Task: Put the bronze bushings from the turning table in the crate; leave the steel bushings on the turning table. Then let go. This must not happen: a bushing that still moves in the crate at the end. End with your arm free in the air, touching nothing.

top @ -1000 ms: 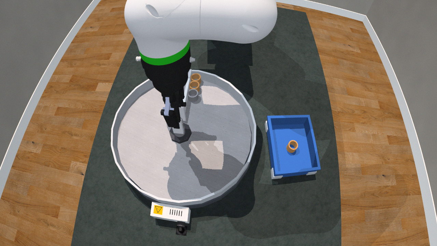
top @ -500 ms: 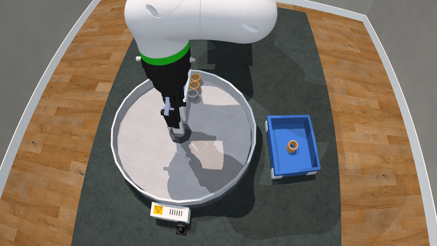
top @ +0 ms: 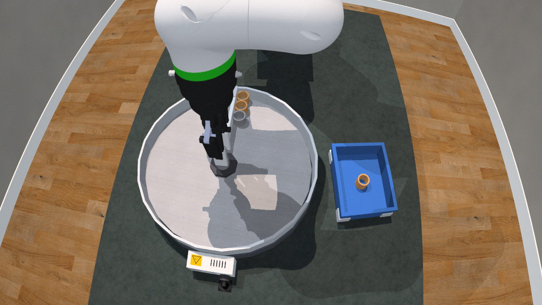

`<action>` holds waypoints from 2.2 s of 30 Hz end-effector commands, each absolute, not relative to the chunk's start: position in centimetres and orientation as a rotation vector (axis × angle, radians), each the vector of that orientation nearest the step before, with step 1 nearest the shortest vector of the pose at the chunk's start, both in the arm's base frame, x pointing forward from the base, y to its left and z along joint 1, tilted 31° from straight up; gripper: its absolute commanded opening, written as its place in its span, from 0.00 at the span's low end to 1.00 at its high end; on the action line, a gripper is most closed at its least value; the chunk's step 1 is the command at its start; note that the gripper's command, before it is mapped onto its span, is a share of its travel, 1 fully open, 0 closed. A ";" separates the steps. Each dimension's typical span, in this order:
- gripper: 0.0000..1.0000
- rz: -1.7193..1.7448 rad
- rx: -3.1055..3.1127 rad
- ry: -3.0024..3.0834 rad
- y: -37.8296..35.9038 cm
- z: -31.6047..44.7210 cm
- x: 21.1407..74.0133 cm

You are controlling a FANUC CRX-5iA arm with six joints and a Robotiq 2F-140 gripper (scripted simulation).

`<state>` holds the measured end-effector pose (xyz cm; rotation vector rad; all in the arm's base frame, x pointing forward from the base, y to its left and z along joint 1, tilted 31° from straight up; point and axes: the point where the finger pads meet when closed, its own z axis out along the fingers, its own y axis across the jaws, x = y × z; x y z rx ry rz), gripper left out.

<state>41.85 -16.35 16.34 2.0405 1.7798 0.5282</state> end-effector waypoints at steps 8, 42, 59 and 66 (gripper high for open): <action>0.00 0.528 2.040 1.779 -16.4 16.2 42.0; 0.00 0.528 2.040 1.779 -16.4 15.8 42.3; 0.00 0.528 2.040 1.779 -16.4 15.8 42.3; 0.24 0.528 2.040 1.779 -16.4 15.8 42.3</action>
